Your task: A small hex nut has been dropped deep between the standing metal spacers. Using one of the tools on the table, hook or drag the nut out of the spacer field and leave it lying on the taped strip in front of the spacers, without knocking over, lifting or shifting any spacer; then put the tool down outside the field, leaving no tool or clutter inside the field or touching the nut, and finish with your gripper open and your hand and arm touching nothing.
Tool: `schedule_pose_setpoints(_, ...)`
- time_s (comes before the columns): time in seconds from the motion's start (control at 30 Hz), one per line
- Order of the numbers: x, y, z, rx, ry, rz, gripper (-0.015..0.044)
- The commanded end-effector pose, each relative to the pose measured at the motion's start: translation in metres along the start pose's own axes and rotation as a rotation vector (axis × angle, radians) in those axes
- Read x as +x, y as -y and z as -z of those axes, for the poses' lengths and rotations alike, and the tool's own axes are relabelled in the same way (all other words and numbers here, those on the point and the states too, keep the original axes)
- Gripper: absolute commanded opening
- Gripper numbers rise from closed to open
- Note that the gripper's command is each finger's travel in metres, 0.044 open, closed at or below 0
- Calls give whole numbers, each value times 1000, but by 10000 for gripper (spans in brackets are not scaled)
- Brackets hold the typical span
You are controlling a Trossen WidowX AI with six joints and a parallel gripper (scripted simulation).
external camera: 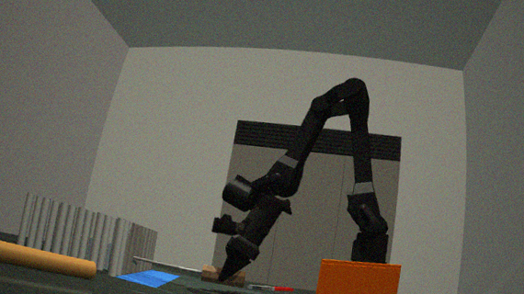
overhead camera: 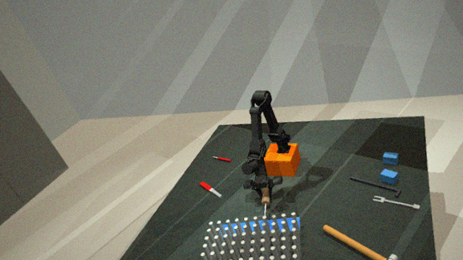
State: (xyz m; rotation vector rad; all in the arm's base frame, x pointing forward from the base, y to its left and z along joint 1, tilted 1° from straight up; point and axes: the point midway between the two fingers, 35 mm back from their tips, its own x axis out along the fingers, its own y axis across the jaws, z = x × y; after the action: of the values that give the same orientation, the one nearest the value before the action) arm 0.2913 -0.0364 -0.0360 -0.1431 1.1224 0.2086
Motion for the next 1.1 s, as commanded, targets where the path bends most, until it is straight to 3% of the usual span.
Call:
schedule_pose_setpoints(0.0,0,2,-8,2,11,7,0)
schedule_pose_setpoints(1.07,9,3,-28,2,13,7,0)
